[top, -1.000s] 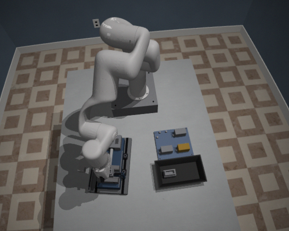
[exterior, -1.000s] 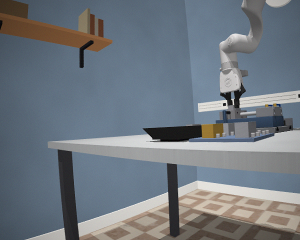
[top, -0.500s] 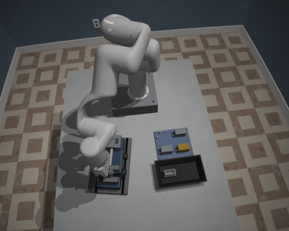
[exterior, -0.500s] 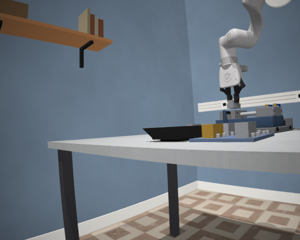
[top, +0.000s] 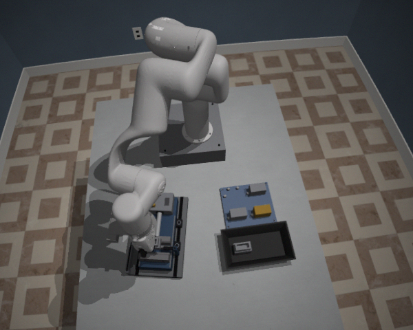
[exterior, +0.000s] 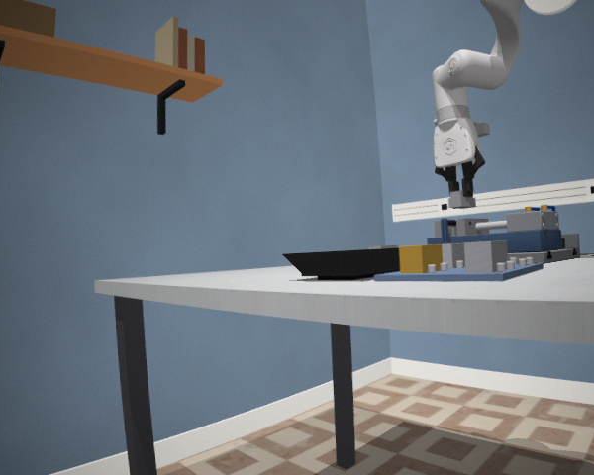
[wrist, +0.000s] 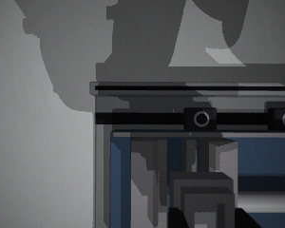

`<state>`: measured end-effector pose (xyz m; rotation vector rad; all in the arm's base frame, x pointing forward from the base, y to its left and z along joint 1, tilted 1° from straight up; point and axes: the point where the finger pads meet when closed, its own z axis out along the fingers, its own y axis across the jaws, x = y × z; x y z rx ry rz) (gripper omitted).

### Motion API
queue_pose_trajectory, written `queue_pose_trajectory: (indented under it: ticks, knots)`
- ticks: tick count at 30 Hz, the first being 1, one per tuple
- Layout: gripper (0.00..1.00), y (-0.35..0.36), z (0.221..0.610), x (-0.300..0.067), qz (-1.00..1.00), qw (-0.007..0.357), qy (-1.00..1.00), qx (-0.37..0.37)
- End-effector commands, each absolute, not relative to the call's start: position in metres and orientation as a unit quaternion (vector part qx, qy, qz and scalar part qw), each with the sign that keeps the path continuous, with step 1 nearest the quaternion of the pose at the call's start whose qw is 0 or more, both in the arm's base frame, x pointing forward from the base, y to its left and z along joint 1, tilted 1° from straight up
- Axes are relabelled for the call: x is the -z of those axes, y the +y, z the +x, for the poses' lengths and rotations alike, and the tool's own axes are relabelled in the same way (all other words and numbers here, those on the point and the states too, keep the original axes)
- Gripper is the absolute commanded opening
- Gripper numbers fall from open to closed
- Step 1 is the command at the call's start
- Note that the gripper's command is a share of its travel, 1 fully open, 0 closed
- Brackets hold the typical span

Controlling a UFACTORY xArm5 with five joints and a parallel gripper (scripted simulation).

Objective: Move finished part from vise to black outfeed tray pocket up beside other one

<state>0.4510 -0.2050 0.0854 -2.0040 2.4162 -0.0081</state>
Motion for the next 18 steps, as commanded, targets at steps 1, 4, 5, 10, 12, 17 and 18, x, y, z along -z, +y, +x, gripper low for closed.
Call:
queue_pose_trajectory:
  ticks: [1,4,5,10,12,17,18]
  knots:
    - [0.0,-0.206,0.452,-0.089,-0.638,0.002,0.77,0.005]
    - [0.0,-0.206,0.452,-0.089,-0.638,0.002,0.77,0.005]
    - [0.0,-0.206,0.452,-0.089,-0.638,0.002,0.77,0.005]
    - [0.0,-0.193,0.459,-0.089,-0.641,0.003,0.768,0.005]
    - [0.0,-0.178,0.466,-0.089,-0.643,0.003,0.766,0.005]
    - [0.0,-0.11,0.491,-0.09,-0.654,0.004,0.756,0.005]
    - [0.0,-0.11,0.491,-0.09,-0.654,0.004,0.756,0.005]
